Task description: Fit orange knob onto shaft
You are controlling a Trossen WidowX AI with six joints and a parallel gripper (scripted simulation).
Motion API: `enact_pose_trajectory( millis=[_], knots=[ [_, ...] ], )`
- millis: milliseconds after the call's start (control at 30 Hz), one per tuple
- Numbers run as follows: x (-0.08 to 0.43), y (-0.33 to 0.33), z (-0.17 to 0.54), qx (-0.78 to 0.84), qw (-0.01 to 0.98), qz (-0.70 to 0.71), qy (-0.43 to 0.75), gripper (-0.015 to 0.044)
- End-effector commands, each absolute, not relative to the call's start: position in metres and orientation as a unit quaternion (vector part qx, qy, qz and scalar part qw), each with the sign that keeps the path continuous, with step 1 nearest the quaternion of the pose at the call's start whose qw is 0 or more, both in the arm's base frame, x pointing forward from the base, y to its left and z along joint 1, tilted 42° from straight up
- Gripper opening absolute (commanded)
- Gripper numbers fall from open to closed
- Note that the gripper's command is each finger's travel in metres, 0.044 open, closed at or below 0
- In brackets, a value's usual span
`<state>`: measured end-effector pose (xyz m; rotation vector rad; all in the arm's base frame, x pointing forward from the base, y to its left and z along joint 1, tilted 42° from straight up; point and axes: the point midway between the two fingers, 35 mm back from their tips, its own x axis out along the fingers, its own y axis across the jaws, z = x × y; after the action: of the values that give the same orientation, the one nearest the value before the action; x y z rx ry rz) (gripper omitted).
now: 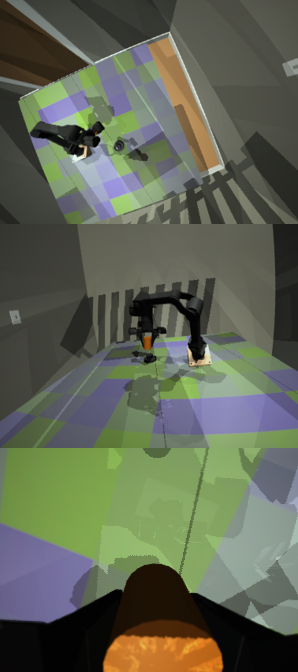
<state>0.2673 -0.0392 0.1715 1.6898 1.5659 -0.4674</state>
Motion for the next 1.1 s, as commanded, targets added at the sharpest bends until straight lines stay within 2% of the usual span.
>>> enact_pose_trajectory(
  millis=[0, 1067],
  knots=[
    [0.265, -0.046, 0.177, 0.691, 0.394, -0.165, 0.583, 0.0000],
    [0.241, -0.099, 0.220, 0.852, 0.426, -0.018, 0.303, 0.0000]
  ],
)
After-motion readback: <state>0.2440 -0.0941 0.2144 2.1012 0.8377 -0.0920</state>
